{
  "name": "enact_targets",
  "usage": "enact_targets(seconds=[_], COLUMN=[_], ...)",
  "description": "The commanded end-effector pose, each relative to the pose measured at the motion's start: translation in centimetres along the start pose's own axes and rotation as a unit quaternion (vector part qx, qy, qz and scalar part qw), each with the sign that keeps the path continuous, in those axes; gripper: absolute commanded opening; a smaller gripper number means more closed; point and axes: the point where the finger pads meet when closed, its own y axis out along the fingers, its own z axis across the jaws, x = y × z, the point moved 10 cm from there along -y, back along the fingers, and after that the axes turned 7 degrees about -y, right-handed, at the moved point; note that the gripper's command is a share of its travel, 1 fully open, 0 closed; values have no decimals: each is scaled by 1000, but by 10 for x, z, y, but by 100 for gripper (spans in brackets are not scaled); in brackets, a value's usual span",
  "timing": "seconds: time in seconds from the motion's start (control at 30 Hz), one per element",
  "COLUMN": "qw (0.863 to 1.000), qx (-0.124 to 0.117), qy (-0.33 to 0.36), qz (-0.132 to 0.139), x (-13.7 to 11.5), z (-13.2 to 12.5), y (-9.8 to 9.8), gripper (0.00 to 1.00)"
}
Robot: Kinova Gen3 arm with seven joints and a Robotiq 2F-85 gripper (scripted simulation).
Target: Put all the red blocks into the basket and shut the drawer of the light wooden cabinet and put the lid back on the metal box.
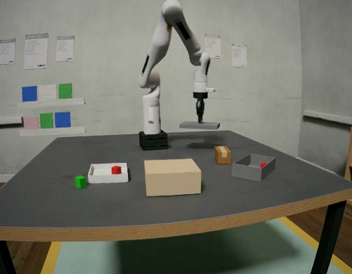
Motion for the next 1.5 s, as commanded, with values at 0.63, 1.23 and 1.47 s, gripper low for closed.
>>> enact_targets(seconds=[0.63,1.23,1.47], qw=[1000,1000,1000], qx=[1,1,1], qy=[0,0,0], qz=[1,1,1], x=[0,-1,-1], z=[0,-1,-1], y=[43,76,85], gripper=[10,10,10])
